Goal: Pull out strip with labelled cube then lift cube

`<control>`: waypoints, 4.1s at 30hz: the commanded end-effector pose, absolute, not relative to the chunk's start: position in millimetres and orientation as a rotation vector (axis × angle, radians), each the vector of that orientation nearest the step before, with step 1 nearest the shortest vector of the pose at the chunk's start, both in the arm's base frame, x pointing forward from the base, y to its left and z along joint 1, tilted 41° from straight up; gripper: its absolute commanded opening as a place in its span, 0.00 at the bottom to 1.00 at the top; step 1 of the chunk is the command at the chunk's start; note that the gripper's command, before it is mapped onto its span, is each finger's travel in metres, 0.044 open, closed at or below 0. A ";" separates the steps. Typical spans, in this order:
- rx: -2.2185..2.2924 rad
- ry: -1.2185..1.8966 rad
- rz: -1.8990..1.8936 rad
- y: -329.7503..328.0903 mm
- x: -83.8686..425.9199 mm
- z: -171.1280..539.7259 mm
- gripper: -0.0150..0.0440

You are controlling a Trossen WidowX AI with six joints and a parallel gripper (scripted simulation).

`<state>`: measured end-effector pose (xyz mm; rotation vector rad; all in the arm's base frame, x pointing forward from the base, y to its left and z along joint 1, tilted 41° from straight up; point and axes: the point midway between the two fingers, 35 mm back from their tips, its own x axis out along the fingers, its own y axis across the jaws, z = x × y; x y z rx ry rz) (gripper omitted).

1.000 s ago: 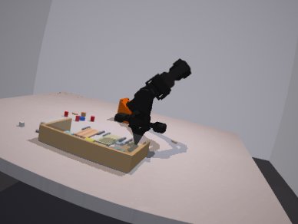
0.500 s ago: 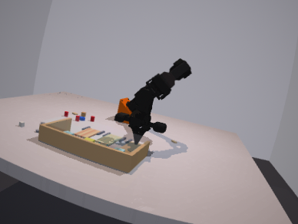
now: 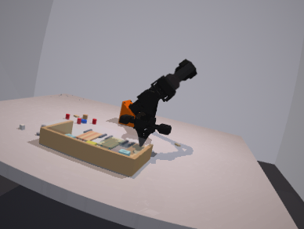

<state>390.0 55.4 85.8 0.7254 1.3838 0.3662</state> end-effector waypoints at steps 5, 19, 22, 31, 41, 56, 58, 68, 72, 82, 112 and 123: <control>0.730 1.400 0.362 60.6 376.4 82.0 0.25; 0.731 1.402 0.361 66.6 355.0 81.0 0.25; 0.731 1.402 0.361 67.8 350.5 80.8 0.25; 0.731 1.403 0.361 71.3 337.3 80.4 0.25; 0.732 1.403 0.361 75.0 322.9 80.2 0.25; 0.732 1.405 0.361 80.9 299.9 79.9 0.25; 0.733 1.405 0.361 81.7 296.8 79.9 0.25; 0.733 1.406 0.361 85.5 281.6 79.8 0.25; 0.733 1.406 0.361 87.1 275.6 79.7 0.25; 0.734 1.407 0.361 90.9 260.7 79.7 0.25; 0.714 1.402 0.374 66.8 243.0 114.9 0.34; 0.673 1.386 0.407 51.9 290.6 118.8 0.83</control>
